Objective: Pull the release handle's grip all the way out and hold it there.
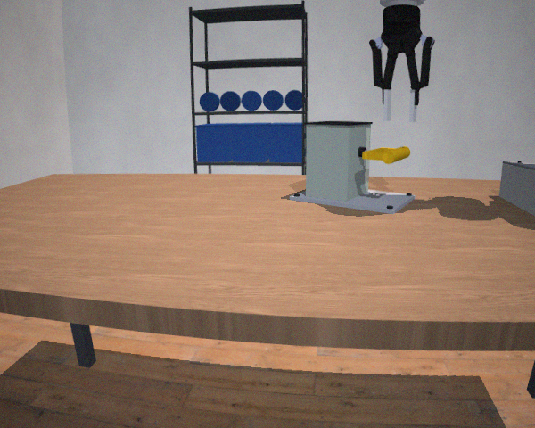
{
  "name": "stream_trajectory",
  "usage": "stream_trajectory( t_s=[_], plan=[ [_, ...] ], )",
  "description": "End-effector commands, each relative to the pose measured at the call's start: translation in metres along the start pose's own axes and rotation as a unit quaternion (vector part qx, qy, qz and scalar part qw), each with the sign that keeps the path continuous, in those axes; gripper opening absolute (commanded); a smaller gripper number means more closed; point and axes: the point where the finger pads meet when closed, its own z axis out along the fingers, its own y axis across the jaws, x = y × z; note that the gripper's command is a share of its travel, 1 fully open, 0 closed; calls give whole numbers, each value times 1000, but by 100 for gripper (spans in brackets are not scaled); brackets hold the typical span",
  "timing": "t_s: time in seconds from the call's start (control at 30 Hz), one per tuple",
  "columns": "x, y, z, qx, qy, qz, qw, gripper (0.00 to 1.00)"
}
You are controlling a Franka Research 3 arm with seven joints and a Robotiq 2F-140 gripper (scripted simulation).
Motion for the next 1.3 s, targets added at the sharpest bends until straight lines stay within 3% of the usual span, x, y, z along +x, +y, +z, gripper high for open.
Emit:
stream_trajectory(
  t_s=[0.0, 0.6, 1.27],
  plan=[
    [1, 2, -1, -2, 2, -2, 1000, 32],
    [1, 2, 8, -2, 2, -2, 1000, 32],
    [1, 2, 33, -2, 2, -2, 1000, 32]
  ],
)
